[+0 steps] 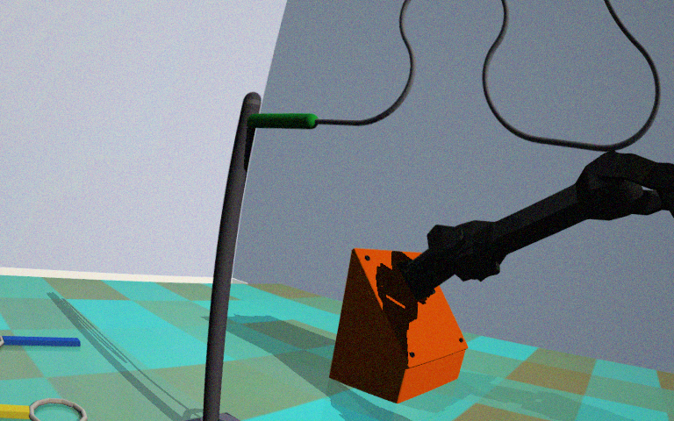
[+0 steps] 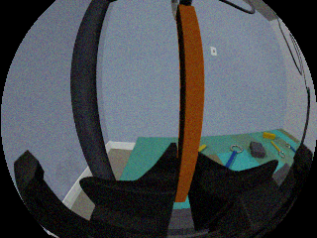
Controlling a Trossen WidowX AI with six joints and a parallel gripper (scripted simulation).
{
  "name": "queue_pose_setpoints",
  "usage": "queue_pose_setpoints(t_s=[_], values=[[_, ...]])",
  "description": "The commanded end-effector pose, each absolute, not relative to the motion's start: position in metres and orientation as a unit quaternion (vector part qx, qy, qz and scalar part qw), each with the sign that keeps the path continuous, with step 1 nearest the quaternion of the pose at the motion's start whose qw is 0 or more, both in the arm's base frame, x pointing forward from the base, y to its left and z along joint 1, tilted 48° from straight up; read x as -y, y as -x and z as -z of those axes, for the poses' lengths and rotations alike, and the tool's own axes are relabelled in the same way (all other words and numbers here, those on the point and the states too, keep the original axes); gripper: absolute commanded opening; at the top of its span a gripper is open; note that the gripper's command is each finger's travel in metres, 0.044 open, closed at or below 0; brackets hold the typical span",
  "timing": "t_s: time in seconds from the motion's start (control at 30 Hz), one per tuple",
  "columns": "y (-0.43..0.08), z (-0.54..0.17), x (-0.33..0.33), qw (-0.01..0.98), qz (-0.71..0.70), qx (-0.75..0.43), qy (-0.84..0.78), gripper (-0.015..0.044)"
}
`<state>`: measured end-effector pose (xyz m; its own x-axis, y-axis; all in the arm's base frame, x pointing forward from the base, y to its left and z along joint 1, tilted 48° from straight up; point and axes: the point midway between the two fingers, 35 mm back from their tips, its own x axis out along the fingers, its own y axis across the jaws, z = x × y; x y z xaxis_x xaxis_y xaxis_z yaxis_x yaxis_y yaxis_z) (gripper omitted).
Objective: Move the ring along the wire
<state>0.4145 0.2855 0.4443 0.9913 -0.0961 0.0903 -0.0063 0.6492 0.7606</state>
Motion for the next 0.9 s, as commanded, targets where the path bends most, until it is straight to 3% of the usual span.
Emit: queue_pose_setpoints(t_s=[0.0, 0.53, 0.87], values=[[-0.414, -0.444, -0.285, 0.905, 0.023, 0.061, -0.42, -0.015], [-0.413, -0.44, -0.282, 0.906, 0.021, 0.056, -0.42, -0.015], [-0.393, -0.432, -0.276, 0.907, -0.014, -0.02, -0.419, -0.015]])
